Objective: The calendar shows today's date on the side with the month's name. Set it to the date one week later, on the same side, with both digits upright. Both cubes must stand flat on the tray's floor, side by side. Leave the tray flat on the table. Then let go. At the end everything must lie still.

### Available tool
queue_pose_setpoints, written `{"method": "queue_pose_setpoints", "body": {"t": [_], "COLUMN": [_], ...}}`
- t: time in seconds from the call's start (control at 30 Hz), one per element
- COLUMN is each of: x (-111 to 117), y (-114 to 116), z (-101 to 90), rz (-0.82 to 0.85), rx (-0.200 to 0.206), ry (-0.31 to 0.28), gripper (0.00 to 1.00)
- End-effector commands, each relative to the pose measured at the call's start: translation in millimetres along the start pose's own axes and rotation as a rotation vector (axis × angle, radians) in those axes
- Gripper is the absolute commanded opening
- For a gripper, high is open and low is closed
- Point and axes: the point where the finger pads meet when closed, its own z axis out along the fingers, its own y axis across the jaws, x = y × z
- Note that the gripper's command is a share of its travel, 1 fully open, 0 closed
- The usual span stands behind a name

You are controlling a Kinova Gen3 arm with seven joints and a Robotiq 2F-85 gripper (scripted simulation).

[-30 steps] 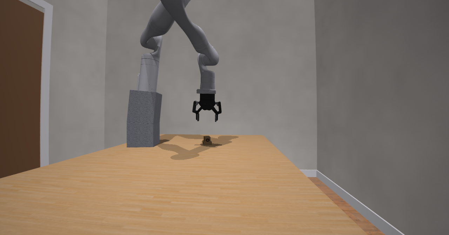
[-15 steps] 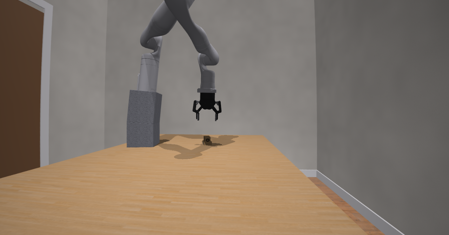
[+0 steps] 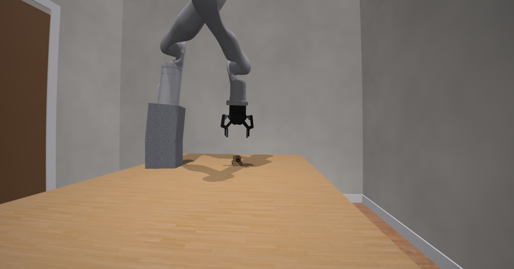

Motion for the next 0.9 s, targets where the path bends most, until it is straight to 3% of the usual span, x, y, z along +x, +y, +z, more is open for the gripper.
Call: {"method": "queue_pose_setpoints", "body": {"t": [0.0, 0.87], "x": [-4.0, -12.6], "y": [-0.4, 0.0], "z": [-1.5, -5.5], "rz": [-0.016, -0.052], "rx": [0.001, 0.003], "ry": [0.007, 0.036], "gripper": [1.0, 1.0]}}
